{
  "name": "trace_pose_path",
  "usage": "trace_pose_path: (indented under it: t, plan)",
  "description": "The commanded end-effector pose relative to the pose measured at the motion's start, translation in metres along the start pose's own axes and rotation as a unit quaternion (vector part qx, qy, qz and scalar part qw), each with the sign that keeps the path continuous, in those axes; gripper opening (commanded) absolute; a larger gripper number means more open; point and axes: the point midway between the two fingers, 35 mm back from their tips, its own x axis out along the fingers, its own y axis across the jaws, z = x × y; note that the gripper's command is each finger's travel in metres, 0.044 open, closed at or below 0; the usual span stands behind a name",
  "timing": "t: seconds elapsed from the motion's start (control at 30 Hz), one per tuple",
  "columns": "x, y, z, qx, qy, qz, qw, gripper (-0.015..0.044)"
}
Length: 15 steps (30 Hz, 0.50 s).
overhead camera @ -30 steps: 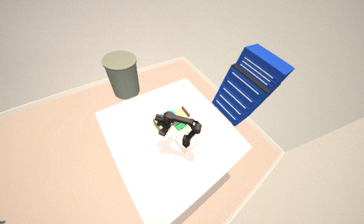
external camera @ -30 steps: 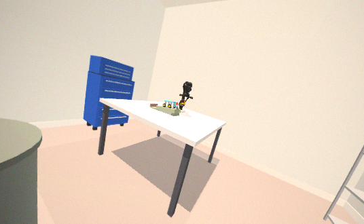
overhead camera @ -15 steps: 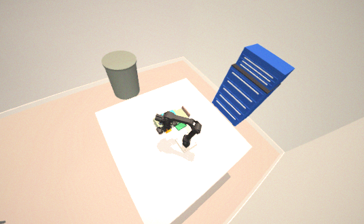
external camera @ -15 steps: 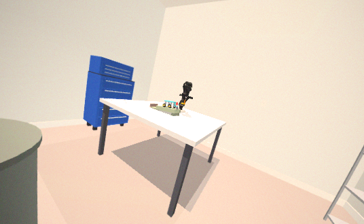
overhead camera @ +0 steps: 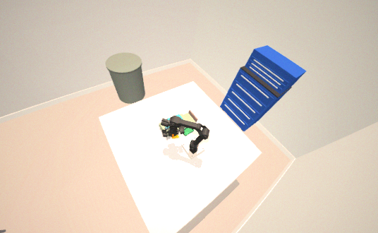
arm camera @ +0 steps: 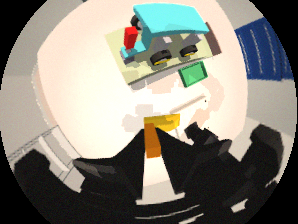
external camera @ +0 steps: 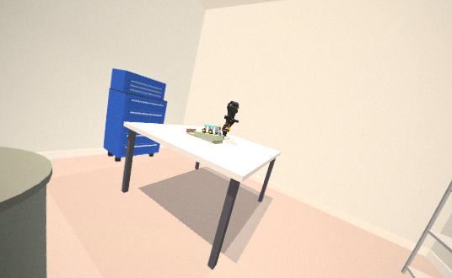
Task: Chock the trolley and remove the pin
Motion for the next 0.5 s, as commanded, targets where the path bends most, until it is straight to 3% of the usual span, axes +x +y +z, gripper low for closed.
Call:
trace_pose_path:
  t: [0.0, 0.47]
  plan:
    - [-0.0005, 0.0002, -0.0001, 0.073, 0.000, 0.000, 0.997, 0.0000]
    - [-0.0005, 0.0002, -0.0001, 0.305, 0.001, -0.001, 0.952, 0.0000]
